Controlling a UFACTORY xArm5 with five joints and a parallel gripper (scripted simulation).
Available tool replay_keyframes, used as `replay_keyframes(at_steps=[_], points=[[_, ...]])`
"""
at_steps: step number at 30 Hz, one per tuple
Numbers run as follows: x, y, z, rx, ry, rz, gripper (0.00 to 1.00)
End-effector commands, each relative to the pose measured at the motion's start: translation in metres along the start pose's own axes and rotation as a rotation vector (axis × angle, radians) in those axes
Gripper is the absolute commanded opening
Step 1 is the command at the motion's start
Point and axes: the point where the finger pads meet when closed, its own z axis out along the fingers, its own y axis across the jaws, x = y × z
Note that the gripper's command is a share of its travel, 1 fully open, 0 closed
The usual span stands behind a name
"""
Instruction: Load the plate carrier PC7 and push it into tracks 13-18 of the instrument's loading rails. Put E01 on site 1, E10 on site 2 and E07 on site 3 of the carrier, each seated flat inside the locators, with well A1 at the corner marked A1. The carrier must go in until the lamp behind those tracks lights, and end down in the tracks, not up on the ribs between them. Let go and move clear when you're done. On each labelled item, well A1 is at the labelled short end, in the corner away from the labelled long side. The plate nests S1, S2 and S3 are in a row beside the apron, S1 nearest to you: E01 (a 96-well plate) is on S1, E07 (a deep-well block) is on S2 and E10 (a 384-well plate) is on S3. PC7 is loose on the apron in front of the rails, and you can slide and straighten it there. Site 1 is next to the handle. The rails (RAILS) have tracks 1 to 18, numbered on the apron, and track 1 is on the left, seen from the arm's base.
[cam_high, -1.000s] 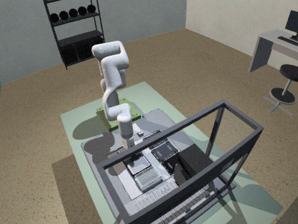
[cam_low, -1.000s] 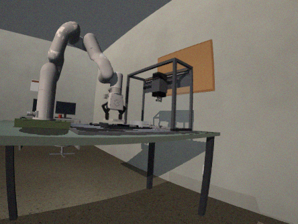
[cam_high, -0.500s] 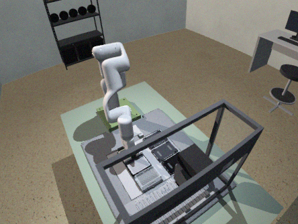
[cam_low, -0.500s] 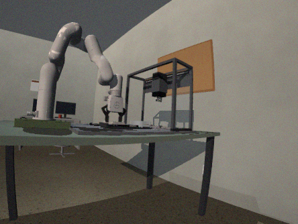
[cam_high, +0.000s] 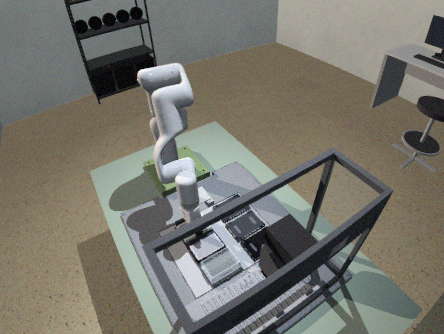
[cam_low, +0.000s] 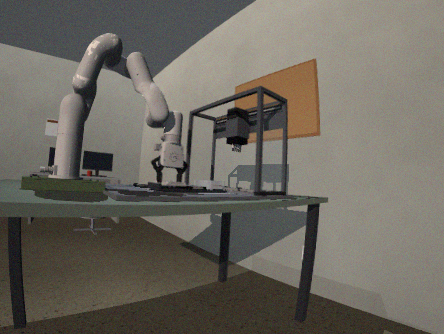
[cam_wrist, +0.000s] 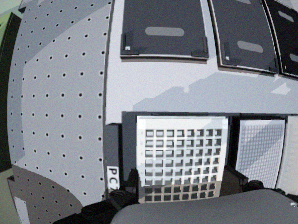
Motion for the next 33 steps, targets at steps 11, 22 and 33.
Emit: replay_keyframes(at_steps=[11,22,33], points=[[-0.0001,0.0012,0.0068,-0.007,0.019,0.000,0.00],[-0.0001,0.0012,0.0081,-0.007,0.019,0.000,0.00],[0.0000,0.0012,0.0088,-0.007,0.019,0.000,1.00]])
